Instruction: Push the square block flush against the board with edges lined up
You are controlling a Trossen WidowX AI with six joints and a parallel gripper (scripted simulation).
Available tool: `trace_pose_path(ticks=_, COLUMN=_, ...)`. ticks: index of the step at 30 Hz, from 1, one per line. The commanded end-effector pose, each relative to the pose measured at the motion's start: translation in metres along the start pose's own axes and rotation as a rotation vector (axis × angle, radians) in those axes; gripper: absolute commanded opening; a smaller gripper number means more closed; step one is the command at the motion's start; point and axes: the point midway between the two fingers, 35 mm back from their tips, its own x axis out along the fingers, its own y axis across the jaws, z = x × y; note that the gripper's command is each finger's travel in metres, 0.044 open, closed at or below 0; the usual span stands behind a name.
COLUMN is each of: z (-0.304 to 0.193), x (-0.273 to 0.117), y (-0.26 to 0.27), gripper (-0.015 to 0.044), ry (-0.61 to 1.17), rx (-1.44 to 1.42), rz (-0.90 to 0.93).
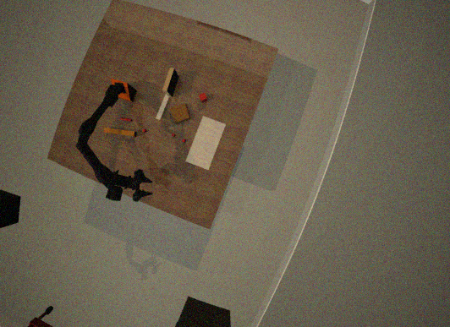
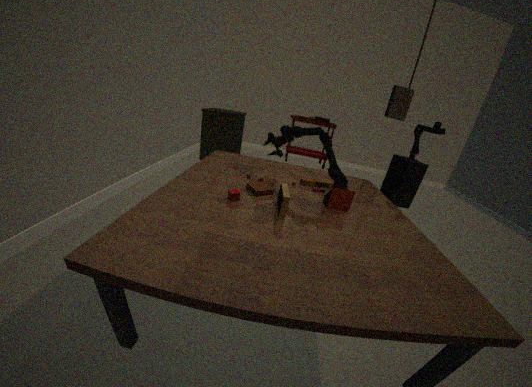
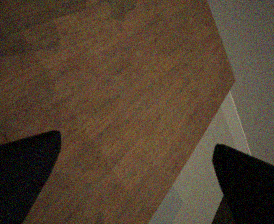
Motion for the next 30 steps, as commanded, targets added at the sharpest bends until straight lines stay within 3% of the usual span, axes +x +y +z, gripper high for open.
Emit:
trace_pose_path(ticks=1, z=0.000, x=0.000, y=0.000, gripper=0.0374, ry=0.000, rx=0.000, rz=0.000)
trace_pose_path(ticks=5, z=0.014, x=0.007, y=0.004, gripper=0.0269, ry=-0.025, rx=0.041, rz=0.023)
trace_pose_path(ticks=15, z=0.116, x=0.039, y=0.037, gripper=0.0006, ry=-0.161, rx=0.290, rz=0.207)
trace_pose_path(ticks=30, z=0.279, x=0.040, y=0.108, gripper=0.0000, ry=-0.199, rx=0.590, rz=0.576)
